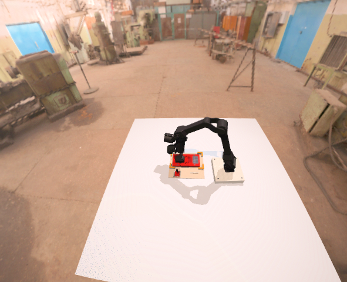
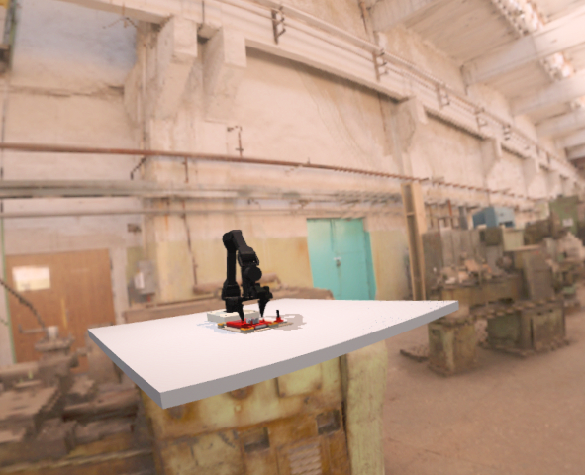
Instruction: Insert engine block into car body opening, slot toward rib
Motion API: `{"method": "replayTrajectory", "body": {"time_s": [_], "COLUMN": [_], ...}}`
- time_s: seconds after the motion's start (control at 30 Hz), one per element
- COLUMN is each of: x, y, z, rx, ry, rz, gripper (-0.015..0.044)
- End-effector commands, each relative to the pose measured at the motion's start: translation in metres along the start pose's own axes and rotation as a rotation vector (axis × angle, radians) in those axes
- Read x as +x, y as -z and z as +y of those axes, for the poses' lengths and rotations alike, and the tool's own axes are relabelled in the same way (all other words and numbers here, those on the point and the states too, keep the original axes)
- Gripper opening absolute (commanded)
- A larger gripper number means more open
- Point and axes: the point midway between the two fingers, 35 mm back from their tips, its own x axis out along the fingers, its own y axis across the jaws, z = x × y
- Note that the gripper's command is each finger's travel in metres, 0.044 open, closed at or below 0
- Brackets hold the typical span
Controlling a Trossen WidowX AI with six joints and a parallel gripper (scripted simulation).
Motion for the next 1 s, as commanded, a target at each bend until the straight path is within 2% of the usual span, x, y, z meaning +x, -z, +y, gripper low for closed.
{"method": "replayTrajectory", "body": {"time_s": [0.0,0.17,0.37,0.9,0.97], "x": [0.000,-0.015,-0.015,-0.015,-0.015], "y": [0.000,0.001,0.001,0.001,0.001], "z": [0.000,0.000,0.000,0.000,0.000], "rx": [0.000,0.003,0.003,0.003,0.003], "ry": [0.001,-0.002,-0.002,-0.002,-0.002], "rz": [-0.001,-0.003,-0.003,-0.003,-0.003], "gripper": [0.0440,0.0440,0.0440,0.0020,0.0000]}}
